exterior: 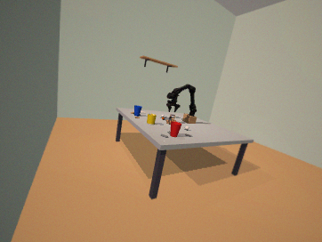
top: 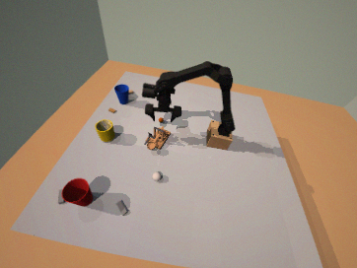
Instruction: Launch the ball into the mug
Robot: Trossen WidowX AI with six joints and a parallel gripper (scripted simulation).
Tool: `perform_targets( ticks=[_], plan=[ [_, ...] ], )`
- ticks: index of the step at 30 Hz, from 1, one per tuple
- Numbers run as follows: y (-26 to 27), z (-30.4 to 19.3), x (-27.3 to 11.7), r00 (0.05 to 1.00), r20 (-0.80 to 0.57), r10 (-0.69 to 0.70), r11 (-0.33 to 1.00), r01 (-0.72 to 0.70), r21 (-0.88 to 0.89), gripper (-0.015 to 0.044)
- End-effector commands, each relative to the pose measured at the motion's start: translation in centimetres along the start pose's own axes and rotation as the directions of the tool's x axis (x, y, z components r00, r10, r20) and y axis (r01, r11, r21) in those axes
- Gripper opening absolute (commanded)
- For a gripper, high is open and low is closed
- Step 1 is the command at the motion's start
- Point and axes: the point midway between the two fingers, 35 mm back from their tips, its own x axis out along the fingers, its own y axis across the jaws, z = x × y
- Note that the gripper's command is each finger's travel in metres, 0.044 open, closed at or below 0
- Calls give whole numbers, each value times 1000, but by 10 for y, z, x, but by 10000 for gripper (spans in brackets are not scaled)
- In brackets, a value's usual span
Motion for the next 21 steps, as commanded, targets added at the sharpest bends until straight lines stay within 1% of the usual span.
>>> perform_targets(
  ticks=[1, 6, 14, 18, 21],
  plan=[
    [0, 0, -1, 1000, -5, 0, 986, 1, 168, 440],
    [-1, 0, -2, 1000, -6, 0, 950, 2, 313, 440],
    [0, 0, 0, 1000, -5, 0, 946, 2, 324, 440],
    [0, 0, 37, 1000, -5, 0, 909, 2, 416, 440],
    [0, 0, 45, 1000, -5, 0, 900, 2, 435, 440]
  ],
)
